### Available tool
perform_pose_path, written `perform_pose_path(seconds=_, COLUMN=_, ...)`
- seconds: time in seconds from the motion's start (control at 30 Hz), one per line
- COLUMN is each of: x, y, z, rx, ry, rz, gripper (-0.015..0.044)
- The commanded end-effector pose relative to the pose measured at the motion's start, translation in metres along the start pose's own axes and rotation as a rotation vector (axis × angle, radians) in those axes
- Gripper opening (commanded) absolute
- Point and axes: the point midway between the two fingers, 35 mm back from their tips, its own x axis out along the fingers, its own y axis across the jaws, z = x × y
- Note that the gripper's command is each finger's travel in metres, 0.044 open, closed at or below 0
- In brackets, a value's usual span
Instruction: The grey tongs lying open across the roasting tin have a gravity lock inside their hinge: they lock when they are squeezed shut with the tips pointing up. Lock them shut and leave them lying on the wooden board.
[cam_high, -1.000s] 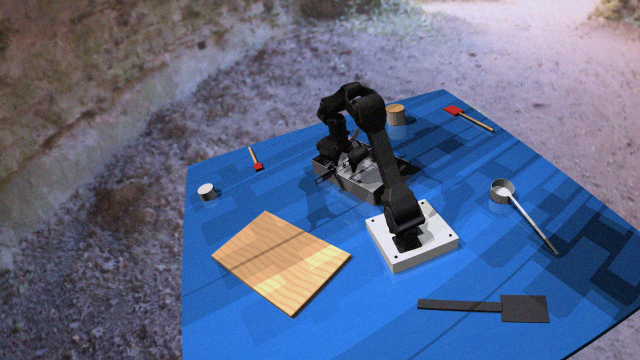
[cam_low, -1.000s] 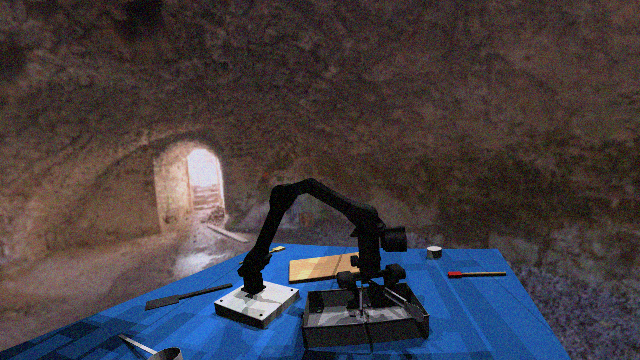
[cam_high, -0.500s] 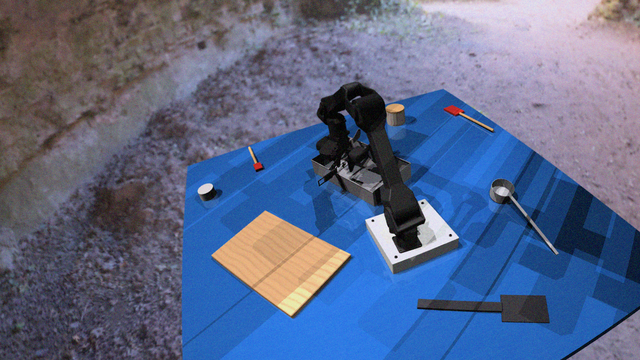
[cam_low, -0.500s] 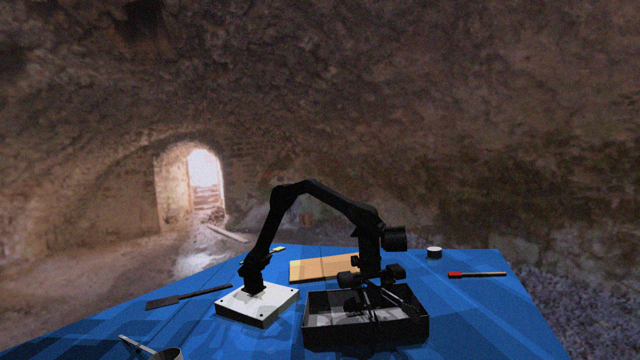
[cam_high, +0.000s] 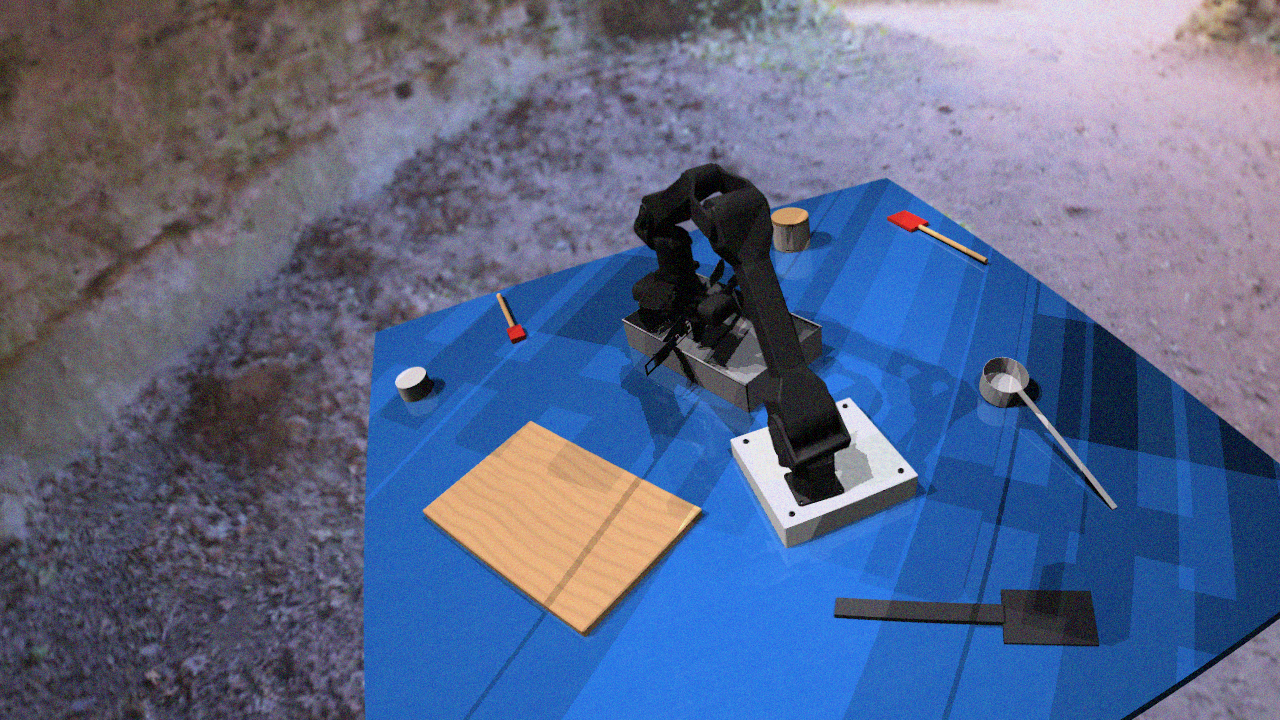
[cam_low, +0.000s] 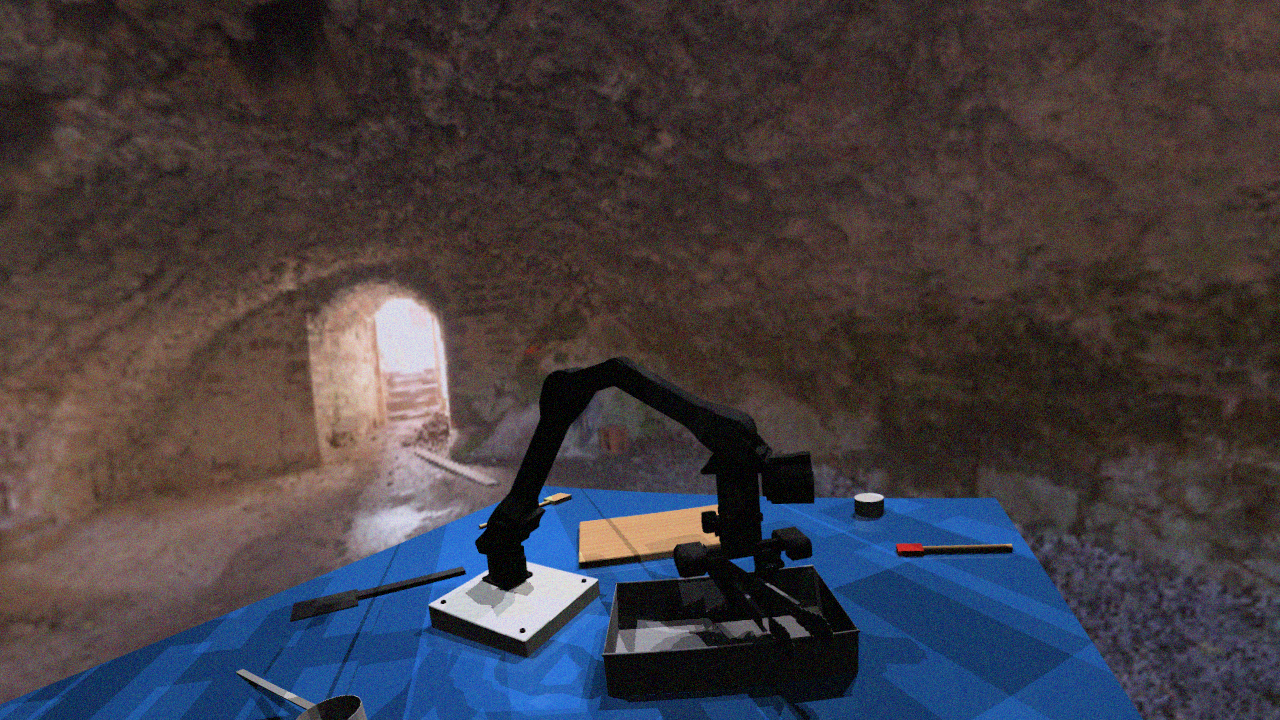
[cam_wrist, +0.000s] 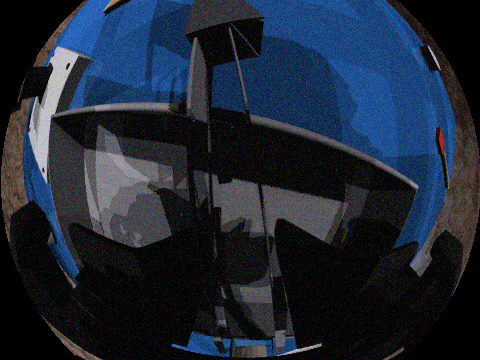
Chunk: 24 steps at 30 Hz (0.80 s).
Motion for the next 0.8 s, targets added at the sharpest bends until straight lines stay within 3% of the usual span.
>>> perform_pose_path(seconds=0.0, x=-0.0001, y=0.0002, z=-0.0003, rx=0.000, ry=0.002, rz=0.001, gripper=0.0135)
perform_pose_path(seconds=0.6, x=-0.0001, y=0.0002, z=-0.0003, rx=0.000, ry=0.002, rz=0.001, gripper=0.0015)
perform_pose_path(seconds=0.77, x=-0.0001, y=0.0002, z=-0.0003, rx=0.000, ry=0.002, rz=0.001, gripper=-0.0117)
